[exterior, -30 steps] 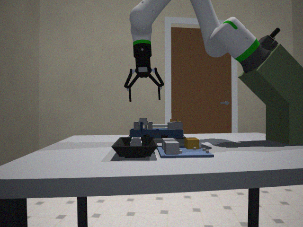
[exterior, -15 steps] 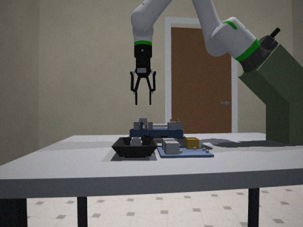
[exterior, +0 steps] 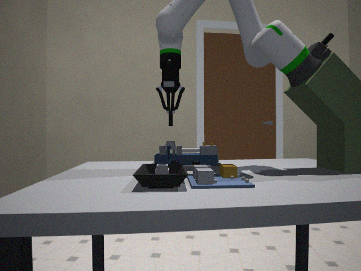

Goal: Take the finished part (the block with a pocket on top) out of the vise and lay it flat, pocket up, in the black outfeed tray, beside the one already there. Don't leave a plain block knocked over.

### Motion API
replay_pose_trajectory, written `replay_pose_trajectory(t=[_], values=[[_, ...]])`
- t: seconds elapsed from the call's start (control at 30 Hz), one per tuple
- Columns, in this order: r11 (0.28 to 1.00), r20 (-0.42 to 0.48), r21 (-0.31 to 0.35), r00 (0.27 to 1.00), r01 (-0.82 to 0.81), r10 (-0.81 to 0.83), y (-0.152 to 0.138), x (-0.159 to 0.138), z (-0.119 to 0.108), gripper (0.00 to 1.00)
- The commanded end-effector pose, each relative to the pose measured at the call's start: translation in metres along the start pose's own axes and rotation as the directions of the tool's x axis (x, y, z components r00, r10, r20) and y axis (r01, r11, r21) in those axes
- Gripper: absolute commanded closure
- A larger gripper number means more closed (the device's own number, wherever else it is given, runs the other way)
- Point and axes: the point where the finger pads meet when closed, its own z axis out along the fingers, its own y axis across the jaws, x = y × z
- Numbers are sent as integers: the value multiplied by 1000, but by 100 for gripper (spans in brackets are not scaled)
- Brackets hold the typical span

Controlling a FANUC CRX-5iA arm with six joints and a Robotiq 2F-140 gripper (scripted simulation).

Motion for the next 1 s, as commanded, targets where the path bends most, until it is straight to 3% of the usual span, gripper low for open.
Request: replay_pose_trajectory(t=[0.0,0.63,0.67,0.97], values=[[1000,0,-2,1000,0,0,1,0,-1,90],[1000,0,-2,1000,0,0,1,0,-1,90],[1000,0,-2,1000,0,0,1,0,-1,54],[1000,0,-2,1000,0,0,1,0,-1,54]])
